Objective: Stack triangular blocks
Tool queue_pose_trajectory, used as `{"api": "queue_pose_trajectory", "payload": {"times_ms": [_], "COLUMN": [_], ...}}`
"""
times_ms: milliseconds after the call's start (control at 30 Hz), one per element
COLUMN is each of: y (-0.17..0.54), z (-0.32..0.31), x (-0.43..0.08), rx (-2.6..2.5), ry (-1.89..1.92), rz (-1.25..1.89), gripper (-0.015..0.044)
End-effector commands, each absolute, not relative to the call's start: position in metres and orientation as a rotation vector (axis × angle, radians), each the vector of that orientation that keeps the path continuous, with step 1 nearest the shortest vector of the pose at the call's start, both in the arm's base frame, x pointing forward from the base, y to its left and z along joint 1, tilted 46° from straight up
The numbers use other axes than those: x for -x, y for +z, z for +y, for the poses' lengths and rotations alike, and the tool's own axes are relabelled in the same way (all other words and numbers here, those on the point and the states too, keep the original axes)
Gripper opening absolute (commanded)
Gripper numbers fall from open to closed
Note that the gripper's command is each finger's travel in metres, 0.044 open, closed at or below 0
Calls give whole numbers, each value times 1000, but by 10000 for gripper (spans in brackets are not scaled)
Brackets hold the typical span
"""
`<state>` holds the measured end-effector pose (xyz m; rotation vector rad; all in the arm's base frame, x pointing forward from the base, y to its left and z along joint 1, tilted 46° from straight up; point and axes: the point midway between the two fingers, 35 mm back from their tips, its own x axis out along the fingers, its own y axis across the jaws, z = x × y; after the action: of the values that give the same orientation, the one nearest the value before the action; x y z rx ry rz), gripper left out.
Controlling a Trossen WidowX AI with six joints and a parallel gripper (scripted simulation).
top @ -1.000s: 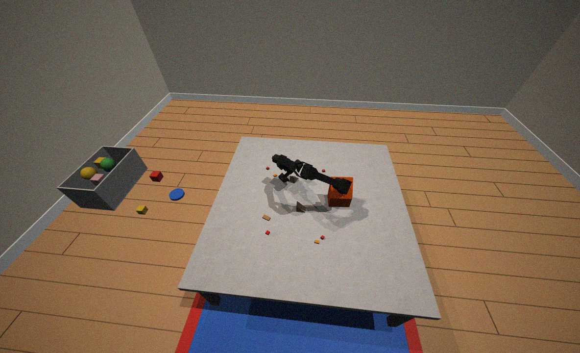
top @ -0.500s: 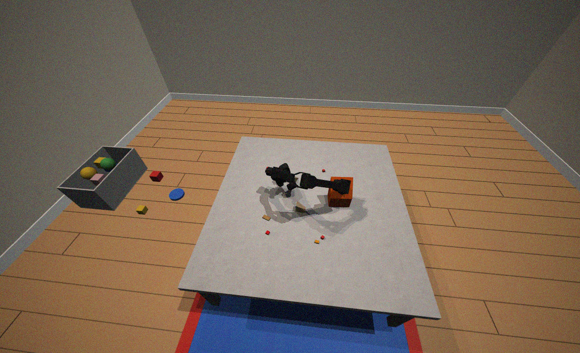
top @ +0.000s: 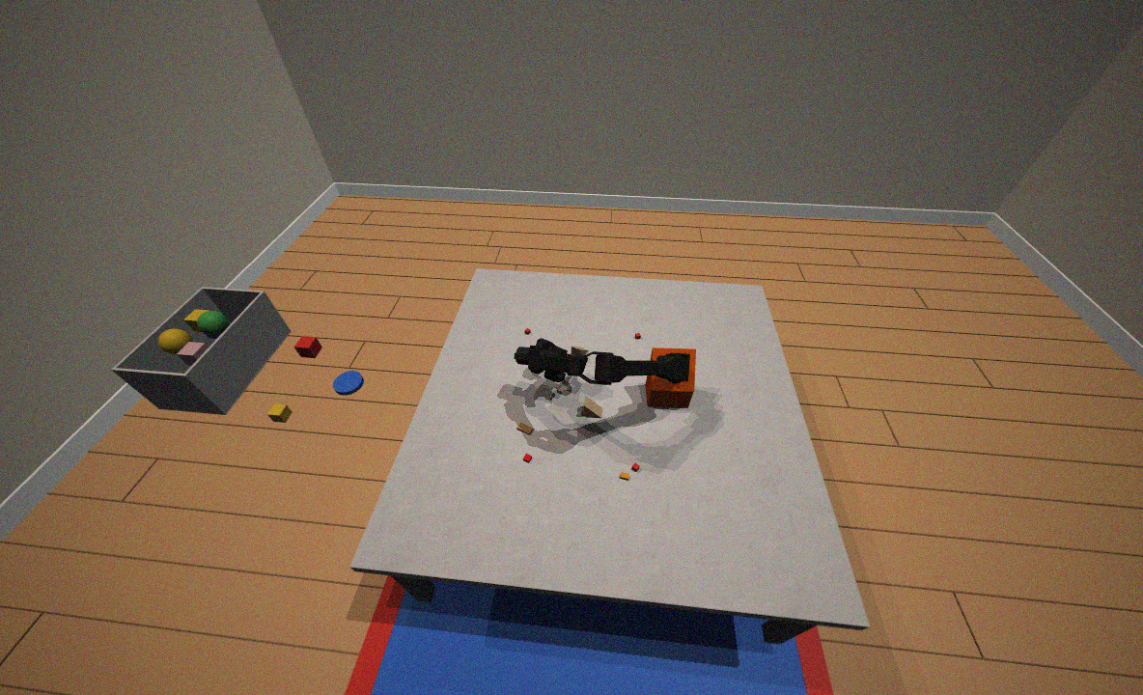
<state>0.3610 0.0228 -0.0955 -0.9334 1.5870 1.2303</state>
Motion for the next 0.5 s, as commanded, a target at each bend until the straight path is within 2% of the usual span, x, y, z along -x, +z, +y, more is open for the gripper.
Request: {"api": "queue_pose_trajectory", "payload": {"times_ms": [0, 467], "y": [-98, -120], "z": [22, 21], "x": [-361, -355], "rx": [945, 946], "ry": [1237, 1238], "rz": [1585, 1585], "gripper": [440, 440]}}
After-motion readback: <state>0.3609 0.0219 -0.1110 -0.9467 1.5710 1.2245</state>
